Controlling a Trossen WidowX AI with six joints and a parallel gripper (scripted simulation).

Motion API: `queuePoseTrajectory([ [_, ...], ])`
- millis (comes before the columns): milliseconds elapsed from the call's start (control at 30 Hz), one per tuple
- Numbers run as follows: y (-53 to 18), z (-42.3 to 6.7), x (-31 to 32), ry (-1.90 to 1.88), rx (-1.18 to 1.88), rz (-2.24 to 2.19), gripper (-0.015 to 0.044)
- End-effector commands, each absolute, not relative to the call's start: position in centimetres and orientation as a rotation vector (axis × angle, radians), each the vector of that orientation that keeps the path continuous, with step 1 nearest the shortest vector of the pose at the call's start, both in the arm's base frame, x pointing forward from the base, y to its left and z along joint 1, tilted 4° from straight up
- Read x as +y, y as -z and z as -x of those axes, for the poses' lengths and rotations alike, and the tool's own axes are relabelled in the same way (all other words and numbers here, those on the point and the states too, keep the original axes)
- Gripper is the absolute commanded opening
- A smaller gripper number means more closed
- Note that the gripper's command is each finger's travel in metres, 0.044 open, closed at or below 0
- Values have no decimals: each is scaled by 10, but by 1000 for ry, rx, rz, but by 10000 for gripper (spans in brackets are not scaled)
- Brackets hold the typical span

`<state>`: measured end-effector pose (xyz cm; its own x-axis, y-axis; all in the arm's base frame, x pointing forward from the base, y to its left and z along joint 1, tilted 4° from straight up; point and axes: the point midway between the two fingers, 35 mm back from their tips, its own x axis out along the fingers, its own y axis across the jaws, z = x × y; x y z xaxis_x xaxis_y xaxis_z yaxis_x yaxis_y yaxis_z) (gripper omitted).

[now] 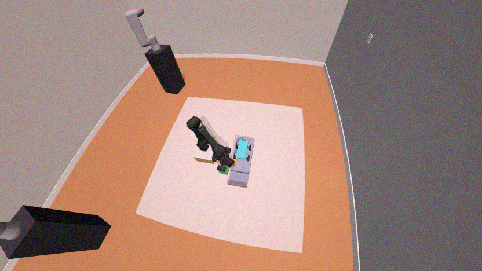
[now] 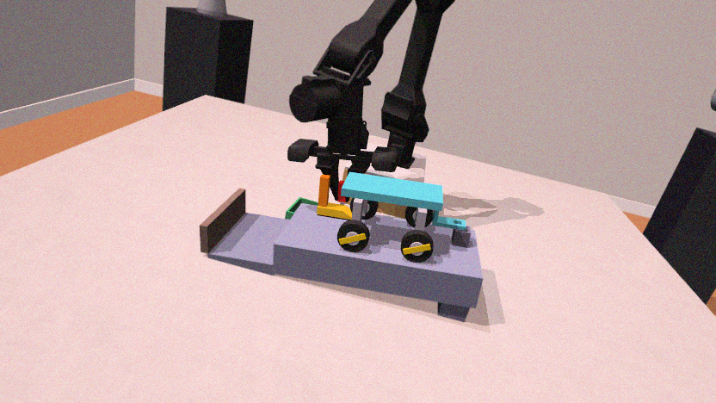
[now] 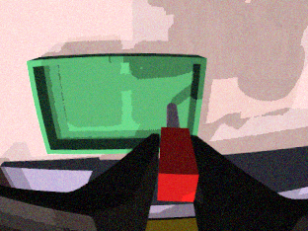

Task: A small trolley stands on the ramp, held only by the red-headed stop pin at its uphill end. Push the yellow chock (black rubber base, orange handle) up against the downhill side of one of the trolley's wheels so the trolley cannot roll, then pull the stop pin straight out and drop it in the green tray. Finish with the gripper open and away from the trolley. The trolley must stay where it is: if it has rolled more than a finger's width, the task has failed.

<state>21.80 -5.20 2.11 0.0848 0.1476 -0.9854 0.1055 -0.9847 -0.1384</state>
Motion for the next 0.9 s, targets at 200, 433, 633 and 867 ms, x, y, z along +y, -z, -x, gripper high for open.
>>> queuePoseTrajectory([
  [200,-18,-218,-57,-2092,-269,2275,190],
  [433,-17,-218,-62,-2092,-269,2275,190],
  [633,-17,-218,-65,-2092,-269,2275,190],
  [867,-16,-218,-69,-2093,-268,2275,190],
])
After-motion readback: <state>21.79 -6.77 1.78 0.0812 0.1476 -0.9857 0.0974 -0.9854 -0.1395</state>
